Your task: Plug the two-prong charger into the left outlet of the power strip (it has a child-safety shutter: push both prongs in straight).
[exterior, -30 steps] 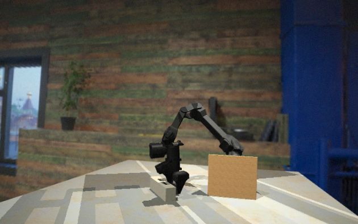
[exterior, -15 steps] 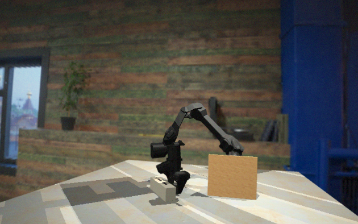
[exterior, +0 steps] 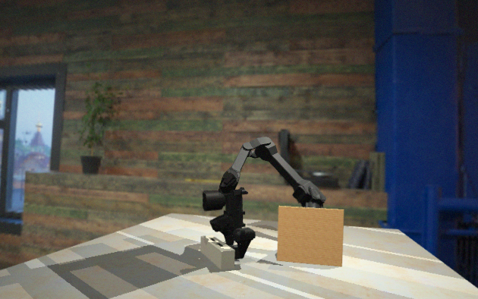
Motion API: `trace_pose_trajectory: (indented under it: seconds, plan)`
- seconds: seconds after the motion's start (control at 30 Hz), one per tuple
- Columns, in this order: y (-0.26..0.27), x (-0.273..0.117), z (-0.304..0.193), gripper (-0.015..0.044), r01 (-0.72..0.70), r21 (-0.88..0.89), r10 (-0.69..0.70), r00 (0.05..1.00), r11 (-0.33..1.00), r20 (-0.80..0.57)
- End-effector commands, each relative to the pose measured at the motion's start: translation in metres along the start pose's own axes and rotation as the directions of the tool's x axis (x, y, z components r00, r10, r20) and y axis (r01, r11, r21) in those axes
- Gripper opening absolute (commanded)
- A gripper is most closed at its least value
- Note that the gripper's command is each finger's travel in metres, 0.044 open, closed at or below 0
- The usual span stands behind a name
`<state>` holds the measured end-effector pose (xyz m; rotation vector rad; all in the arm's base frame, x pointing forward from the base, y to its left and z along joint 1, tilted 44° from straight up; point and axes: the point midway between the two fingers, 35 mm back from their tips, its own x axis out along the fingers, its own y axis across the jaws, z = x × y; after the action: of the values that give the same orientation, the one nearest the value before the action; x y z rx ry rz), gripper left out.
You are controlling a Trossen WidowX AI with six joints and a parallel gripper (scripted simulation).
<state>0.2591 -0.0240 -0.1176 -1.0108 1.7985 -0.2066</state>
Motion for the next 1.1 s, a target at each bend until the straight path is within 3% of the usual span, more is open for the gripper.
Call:
trace_pose_trajectory:
  seconds: [0.0,1.07]
  plan:
    - [0.001,0.001,-0.002,0.0440,-0.005,-0.006,0.005,1.000,1.000,0.000]
    - [0.000,0.003,-0.037,0.0440,-0.005,-0.007,0.005,1.000,1.000,-0.002]
